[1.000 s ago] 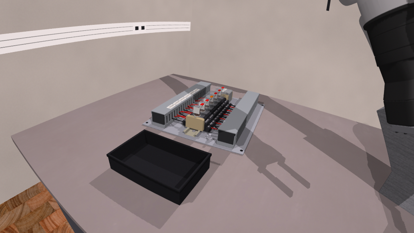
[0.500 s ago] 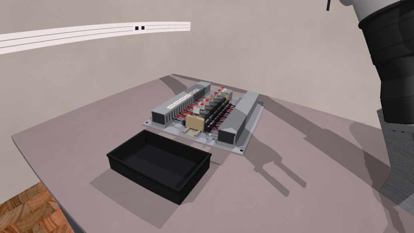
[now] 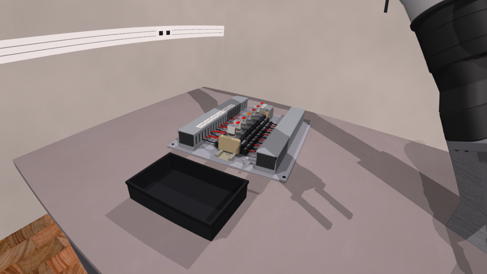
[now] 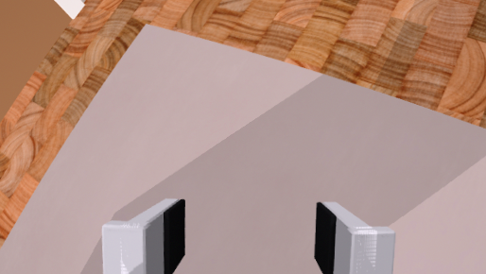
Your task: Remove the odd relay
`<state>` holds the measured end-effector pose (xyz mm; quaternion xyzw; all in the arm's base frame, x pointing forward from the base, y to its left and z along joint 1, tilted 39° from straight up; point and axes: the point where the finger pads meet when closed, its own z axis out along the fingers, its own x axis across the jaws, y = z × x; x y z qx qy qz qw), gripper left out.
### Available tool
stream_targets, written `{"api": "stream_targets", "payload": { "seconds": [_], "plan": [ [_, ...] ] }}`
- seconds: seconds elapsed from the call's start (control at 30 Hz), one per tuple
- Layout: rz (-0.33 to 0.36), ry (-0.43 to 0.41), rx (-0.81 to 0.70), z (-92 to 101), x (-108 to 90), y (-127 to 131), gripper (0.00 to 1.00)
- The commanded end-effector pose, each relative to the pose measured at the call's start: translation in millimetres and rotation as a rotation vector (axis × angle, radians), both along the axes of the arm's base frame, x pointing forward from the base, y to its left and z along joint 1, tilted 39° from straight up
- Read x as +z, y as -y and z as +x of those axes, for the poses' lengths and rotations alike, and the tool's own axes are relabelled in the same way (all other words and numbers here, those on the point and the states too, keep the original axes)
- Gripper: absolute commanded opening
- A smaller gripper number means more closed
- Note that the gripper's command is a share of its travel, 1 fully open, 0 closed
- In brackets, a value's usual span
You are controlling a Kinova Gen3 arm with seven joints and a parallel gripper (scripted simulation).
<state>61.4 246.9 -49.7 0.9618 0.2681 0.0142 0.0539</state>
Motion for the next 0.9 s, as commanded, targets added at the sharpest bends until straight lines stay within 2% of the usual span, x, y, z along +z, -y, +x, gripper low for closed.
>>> {"api": "stream_targets", "payload": {
  "seconds": [0.0,0.87],
  "plan": [
    [0.01,-0.009,-0.002,2.0,3.0,-3.5,0.98],
    [0.08,-0.048,-0.022,29.1,27.3,-22.7,0.98]
  ]
}}
